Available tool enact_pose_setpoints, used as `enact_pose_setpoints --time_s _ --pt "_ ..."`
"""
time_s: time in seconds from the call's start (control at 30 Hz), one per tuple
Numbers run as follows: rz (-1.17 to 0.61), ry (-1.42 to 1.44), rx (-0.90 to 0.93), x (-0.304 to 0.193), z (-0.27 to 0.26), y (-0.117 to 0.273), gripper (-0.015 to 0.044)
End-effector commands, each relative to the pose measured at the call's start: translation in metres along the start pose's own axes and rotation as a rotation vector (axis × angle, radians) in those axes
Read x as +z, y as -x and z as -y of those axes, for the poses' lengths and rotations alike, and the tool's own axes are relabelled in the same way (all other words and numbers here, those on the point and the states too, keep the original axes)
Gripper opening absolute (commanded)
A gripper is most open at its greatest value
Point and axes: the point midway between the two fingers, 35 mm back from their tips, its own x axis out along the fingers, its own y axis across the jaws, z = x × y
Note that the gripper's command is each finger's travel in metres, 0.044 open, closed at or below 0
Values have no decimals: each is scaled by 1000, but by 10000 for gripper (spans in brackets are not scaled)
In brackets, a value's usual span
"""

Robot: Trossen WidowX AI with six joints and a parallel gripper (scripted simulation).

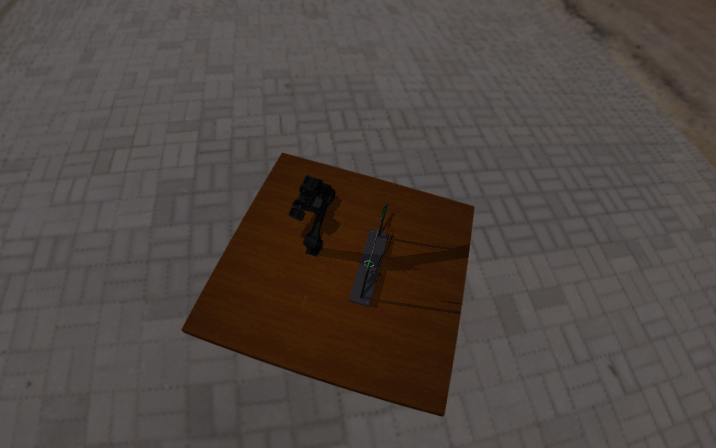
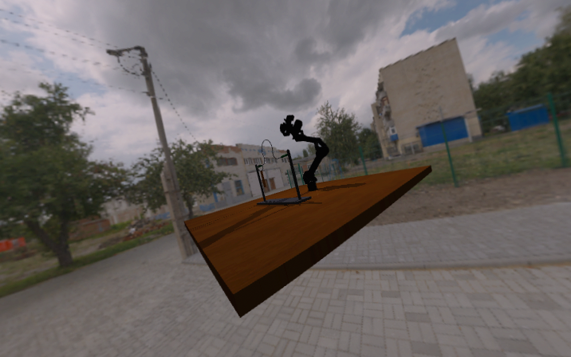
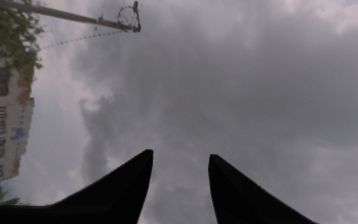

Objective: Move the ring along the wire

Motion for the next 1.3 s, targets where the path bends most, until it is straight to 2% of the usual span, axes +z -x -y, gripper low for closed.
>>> enact_pose_setpoints --time_s 0.0,0.17,0.33,0.53,0.7,0.97,1.27 --pt "171 -135 88 37 -65 -3 160" --pt "325 -311 209 76 -135 8 160" --pt "469 -501 356 116 -200 35 160" --pt "628 -748 573 162 -265 92 160" --pt "745 -969 794 196 -304 158 160" --pt "883 -1333 1229 229 -325 284 160" --pt "931 -1691 1804 225 -287 411 160"
